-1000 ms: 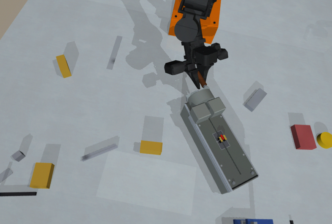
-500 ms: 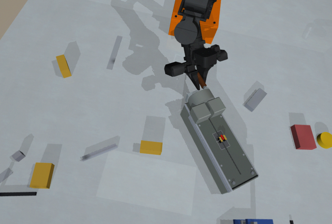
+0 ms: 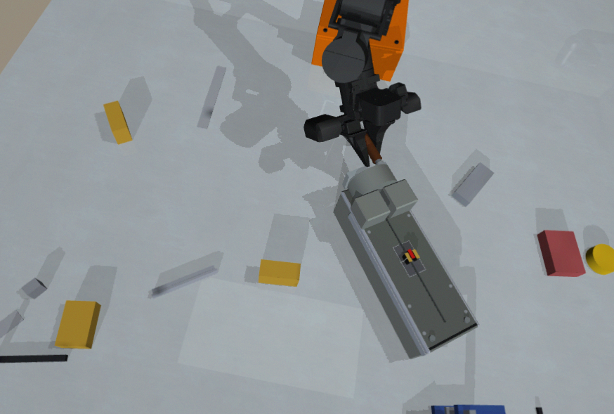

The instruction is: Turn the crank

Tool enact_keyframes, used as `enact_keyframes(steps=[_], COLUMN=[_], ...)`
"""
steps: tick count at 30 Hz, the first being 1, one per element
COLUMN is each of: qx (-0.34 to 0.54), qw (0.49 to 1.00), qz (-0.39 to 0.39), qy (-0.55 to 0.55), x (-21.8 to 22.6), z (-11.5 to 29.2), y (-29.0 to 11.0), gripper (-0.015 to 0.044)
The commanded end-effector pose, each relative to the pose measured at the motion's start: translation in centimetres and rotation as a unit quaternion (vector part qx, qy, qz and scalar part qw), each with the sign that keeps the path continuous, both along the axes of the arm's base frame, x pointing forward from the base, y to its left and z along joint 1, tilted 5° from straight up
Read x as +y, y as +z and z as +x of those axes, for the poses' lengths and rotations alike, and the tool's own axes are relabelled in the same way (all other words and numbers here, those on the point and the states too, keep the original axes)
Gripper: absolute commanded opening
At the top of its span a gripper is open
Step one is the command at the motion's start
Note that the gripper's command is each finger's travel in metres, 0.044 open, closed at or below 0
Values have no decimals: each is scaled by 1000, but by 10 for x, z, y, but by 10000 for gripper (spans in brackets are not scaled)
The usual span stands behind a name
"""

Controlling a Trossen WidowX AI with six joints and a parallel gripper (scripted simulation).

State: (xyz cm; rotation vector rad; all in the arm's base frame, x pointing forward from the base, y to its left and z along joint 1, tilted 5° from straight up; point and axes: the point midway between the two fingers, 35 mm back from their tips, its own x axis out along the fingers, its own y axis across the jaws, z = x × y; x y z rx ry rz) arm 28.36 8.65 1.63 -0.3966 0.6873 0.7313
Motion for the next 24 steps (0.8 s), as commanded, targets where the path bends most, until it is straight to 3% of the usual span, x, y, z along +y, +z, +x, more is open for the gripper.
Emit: enact_keyframes(steps=[1, 18, 24], qx=[0, 0, 0], qw=[1000, 1000, 1000], qz=[0, 0, 0], qy=[0, 0, 0], x=[0, 0, 1], z=[0, 0, 1], y=[0, 0, 15], gripper=[0, 440, 440])
